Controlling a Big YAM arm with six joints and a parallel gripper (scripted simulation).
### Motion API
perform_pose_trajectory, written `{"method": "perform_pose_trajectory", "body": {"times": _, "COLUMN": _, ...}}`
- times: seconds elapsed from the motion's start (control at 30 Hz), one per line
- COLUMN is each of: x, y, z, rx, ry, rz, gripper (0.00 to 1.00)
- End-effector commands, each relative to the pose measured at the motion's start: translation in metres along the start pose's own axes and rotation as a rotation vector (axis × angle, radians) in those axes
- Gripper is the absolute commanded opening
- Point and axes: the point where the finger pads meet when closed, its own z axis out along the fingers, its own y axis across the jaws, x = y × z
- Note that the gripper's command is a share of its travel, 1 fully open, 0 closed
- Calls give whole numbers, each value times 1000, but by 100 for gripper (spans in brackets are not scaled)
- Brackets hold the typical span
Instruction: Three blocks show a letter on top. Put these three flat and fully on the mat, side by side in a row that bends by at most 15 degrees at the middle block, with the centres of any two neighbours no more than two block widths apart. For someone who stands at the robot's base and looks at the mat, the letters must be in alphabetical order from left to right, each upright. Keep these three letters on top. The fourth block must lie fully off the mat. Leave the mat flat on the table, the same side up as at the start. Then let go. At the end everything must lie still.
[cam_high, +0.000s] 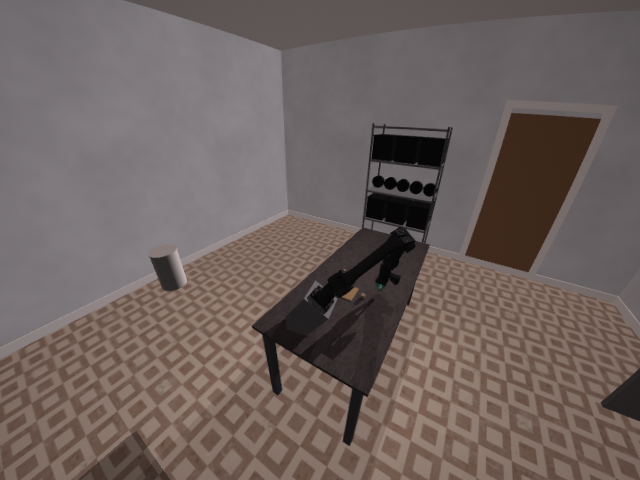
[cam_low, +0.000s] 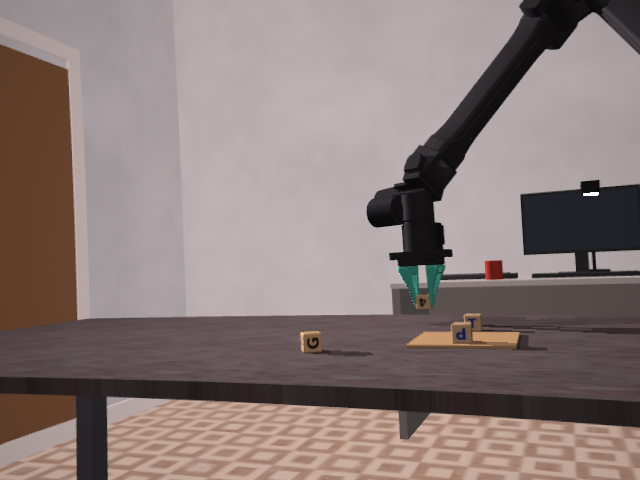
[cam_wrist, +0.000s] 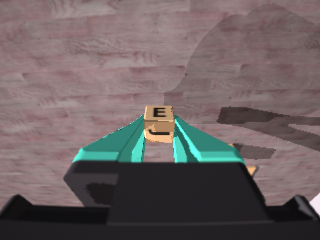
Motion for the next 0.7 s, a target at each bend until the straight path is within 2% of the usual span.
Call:
{"method": "perform_pose_trajectory", "body": {"times": 0.0, "x": -13, "y": 18, "z": -53, "rx": -57, "ry": -18, "rz": 36, "gripper": 20}}
{"method": "perform_pose_trajectory", "body": {"times": 0.1, "x": -17, "y": 24, "z": -78, "rx": -71, "ry": -21, "rz": 45, "gripper": 20}}
{"method": "perform_pose_trajectory", "body": {"times": 0.17, "x": -17, "y": 24, "z": -78, "rx": -71, "ry": -21, "rz": 45, "gripper": 20}}
{"method": "perform_pose_trajectory", "body": {"times": 0.2, "x": -33, "y": 18, "z": -76, "rx": -56, "ry": -27, "rz": 75, "gripper": 20}}
{"method": "perform_pose_trajectory", "body": {"times": 0.27, "x": -22, "y": 18, "z": -84, "rx": -56, "ry": -21, "rz": 55, "gripper": 20}}
{"method": "perform_pose_trajectory", "body": {"times": 0.3, "x": -5, "y": 13, "z": -75, "rx": -30, "ry": -9, "rz": 23, "gripper": 20}}
{"method": "perform_pose_trajectory", "body": {"times": 0.33, "x": -2, "y": 12, "z": -75, "rx": -28, "ry": -6, "rz": 18, "gripper": 20}}
{"method": "perform_pose_trajectory", "body": {"times": 0.47, "x": -13, "y": 5, "z": -69, "rx": -11, "ry": -9, "rz": 39, "gripper": 20}}
{"method": "perform_pose_trajectory", "body": {"times": 0.67, "x": -11, "y": 7, "z": -70, "rx": -18, "ry": -9, "rz": 27, "gripper": 20}}
